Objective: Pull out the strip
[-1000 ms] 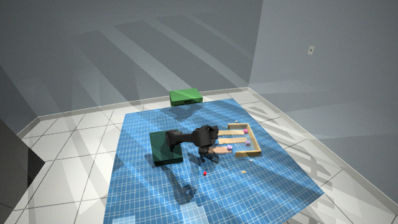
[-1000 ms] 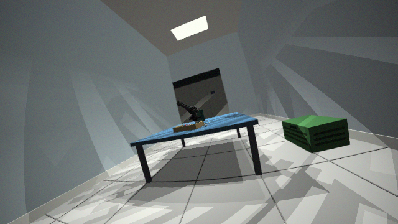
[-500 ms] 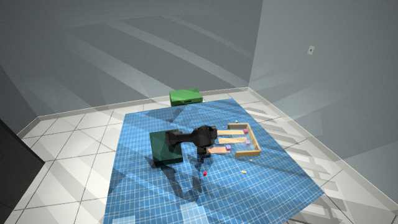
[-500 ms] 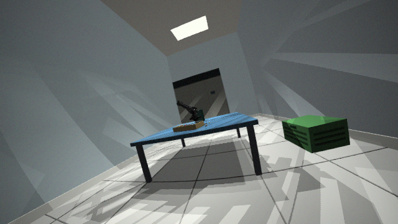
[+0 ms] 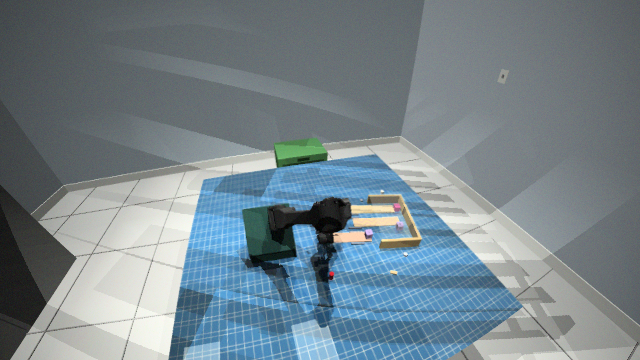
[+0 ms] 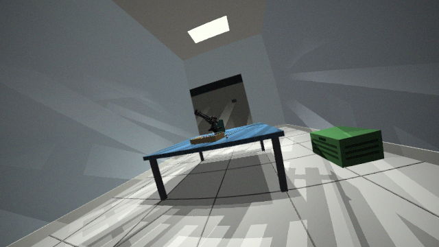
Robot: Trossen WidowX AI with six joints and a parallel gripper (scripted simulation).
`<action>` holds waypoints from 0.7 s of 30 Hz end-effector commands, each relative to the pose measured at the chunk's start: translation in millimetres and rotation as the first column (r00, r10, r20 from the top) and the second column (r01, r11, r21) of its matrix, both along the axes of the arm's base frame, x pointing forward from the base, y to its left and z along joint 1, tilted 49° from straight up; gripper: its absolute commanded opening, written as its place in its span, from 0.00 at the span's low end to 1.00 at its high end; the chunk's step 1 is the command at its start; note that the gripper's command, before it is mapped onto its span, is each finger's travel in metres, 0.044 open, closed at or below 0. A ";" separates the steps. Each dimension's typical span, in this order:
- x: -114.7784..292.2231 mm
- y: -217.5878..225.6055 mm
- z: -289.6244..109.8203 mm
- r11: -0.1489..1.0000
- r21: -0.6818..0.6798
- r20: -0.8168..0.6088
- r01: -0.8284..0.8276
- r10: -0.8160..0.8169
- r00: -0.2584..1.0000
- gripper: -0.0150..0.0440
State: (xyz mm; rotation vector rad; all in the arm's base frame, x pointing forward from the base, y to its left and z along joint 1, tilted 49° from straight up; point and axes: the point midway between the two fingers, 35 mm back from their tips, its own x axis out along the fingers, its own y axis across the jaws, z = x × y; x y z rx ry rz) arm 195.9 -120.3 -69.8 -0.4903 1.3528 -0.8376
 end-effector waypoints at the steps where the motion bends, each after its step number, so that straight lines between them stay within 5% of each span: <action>1: -11.2 -1.6 -1.9 1.000 0.005 -0.029 0.012 -0.012 1.000 0.25; 21: 2.6 31.5 26.9 1.000 0.007 -0.027 0.012 -0.012 1.000 0.25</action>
